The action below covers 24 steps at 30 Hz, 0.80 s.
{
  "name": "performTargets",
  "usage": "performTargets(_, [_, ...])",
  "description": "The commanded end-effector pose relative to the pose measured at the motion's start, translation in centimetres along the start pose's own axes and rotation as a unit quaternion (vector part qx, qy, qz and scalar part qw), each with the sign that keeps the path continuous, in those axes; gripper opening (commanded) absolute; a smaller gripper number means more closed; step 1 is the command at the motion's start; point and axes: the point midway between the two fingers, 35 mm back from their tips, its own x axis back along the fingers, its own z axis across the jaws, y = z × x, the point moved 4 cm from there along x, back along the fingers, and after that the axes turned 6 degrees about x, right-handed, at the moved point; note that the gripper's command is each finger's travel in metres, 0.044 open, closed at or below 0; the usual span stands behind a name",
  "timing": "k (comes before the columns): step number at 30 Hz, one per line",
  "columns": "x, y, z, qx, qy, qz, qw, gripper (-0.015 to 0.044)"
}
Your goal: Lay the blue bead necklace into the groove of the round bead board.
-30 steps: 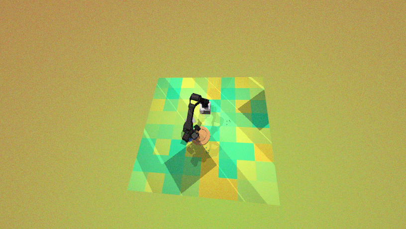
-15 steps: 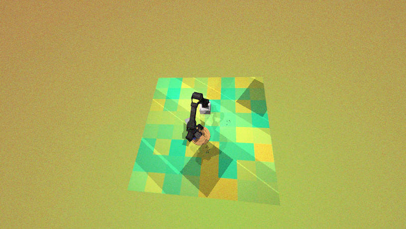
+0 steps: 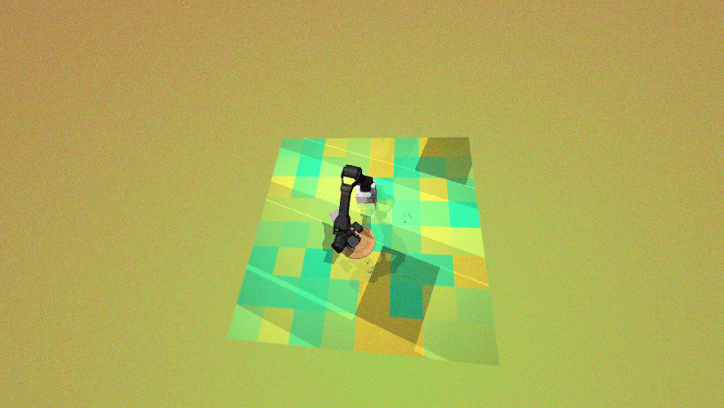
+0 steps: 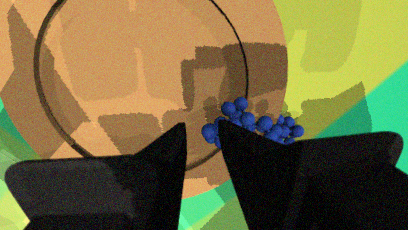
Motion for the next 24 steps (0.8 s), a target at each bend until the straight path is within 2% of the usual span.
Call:
performTargets(1, [0.1, 0.0, 0.0, 0.0, 0.0, 0.0, 1.0, 0.021])
performTargets(10, [0.9, -0.1, 0.2, -0.002, 0.005, 0.002, 1.0, 0.044])
performTargets(11, [0.2, -0.1, 0.2, 0.0, 0.005, 0.002, 1.0, 0.044])
performTargets(24, [1.1, -0.1, 0.1, -0.002, 0.007, 0.002, 1.0, 0.044])
